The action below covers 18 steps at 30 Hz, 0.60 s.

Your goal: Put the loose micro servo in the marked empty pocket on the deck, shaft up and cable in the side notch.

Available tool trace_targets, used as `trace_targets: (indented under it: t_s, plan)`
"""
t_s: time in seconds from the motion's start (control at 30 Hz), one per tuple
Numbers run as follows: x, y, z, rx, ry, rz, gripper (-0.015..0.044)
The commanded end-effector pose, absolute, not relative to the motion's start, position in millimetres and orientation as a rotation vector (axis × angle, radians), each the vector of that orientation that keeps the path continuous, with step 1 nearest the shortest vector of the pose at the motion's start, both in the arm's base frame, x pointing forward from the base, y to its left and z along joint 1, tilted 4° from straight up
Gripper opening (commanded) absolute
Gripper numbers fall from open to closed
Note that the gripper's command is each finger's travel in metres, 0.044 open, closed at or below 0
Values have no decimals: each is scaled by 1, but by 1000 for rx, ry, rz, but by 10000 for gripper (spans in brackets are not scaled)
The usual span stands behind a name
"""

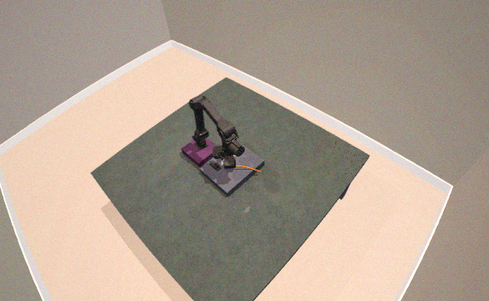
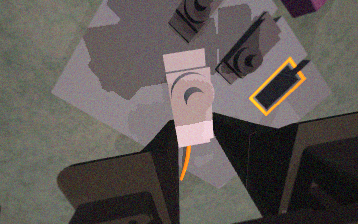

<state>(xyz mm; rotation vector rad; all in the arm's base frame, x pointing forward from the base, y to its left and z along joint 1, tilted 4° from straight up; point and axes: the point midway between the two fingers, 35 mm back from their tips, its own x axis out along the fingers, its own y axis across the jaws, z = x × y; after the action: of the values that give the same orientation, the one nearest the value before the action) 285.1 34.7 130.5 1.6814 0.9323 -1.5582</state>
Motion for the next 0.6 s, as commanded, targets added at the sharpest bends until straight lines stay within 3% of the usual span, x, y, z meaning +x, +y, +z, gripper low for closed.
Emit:
trace_targets:
  t_s: [0.0,0.57]
  plan:
    - [282,50,134,1691,925,-1548,0]
    - [269,130,140,1696,934,-1547,0]
